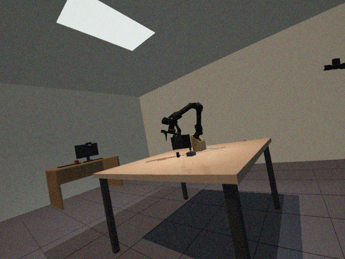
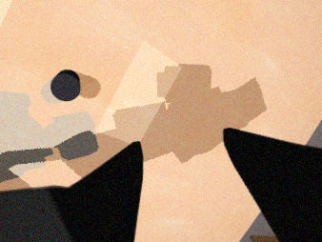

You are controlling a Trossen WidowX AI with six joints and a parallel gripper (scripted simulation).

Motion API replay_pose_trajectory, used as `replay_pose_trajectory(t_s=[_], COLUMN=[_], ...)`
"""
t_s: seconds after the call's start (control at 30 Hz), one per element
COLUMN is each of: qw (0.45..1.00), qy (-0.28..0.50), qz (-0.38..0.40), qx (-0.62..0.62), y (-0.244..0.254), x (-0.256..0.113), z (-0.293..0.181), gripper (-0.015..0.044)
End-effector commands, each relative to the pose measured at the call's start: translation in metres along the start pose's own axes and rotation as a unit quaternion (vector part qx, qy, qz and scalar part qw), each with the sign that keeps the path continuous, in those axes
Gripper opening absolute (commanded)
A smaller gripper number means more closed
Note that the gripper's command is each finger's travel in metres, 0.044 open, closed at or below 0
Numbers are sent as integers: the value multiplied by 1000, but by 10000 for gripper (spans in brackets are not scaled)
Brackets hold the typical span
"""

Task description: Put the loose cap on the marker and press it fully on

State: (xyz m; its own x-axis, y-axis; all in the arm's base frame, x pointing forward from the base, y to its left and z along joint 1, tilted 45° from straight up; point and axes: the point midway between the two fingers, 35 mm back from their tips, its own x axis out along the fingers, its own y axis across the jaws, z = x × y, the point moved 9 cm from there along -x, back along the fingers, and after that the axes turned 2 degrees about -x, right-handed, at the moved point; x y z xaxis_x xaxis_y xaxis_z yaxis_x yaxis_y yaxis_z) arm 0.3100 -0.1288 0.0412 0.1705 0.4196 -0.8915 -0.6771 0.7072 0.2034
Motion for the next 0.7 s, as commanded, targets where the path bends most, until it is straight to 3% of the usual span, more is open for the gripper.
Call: replay_pose_trajectory(t_s=[0.0,0.37,0.5,0.67], qw=[980,973,973,973], qy=[-23,-24,-24,-24], qz=[166,189,189,189], qx=[112,130,130,130], y=[23,29,41,43], x=[30,32,62,66], z=[9,21,24,24], gripper=[239,239,239,239])
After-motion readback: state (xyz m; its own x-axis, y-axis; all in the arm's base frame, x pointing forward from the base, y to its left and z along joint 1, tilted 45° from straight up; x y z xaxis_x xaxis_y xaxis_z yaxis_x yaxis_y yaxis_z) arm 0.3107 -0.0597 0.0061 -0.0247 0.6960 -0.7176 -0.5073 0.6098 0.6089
